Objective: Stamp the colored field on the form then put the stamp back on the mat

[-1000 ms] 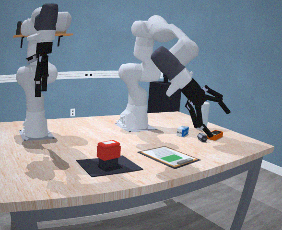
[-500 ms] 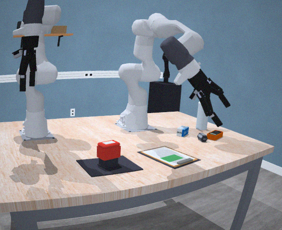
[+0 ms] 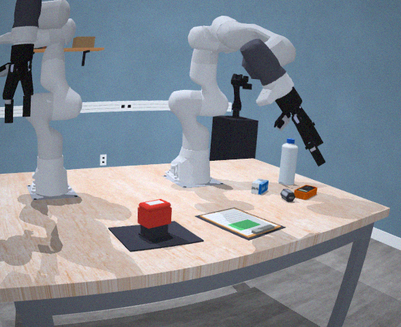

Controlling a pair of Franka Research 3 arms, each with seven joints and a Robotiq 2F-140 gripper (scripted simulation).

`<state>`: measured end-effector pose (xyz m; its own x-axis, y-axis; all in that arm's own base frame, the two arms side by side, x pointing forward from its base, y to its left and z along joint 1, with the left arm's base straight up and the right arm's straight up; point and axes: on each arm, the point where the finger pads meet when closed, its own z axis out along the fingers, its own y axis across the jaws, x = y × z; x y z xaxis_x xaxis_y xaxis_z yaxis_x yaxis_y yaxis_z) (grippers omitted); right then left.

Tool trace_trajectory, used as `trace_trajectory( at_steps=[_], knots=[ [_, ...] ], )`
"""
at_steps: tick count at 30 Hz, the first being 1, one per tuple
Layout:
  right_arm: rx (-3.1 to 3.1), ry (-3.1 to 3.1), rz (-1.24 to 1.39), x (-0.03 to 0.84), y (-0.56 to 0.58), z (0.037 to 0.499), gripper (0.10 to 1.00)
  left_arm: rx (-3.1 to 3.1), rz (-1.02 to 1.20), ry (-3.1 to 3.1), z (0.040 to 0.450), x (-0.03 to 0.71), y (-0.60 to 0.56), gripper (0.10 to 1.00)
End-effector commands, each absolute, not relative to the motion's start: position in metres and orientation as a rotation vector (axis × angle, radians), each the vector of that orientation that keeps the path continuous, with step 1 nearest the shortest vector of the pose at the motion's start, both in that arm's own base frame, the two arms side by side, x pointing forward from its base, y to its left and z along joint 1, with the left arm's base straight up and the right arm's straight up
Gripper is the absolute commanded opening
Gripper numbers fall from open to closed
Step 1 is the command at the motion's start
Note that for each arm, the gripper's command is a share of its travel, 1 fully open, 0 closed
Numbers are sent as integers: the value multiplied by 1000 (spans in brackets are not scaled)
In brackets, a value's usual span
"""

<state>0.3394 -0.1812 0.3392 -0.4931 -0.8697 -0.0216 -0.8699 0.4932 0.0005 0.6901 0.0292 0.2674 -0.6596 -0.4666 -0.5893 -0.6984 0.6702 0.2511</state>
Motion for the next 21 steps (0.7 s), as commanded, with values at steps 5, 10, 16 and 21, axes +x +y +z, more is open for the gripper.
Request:
trace_trajectory(
  at_steps=[5, 10, 16, 21],
  knots=[
    [-1603, 2691, 23, 330, -221, 349, 1000, -1213, 568, 2292, 277, 675, 40, 1000],
    [-1583, 2701, 22, 325, -242, 354, 1000, -1242, 560, 2282, 279, 673, 41, 1000],
    [-1555, 2715, 20, 316, -272, 361, 1000, -1330, 534, 2251, 284, 668, 43, 1000],
    [-1531, 2727, 18, 306, -297, 367, 1000, -1407, 510, 2221, 288, 663, 46, 1000]
  ],
)
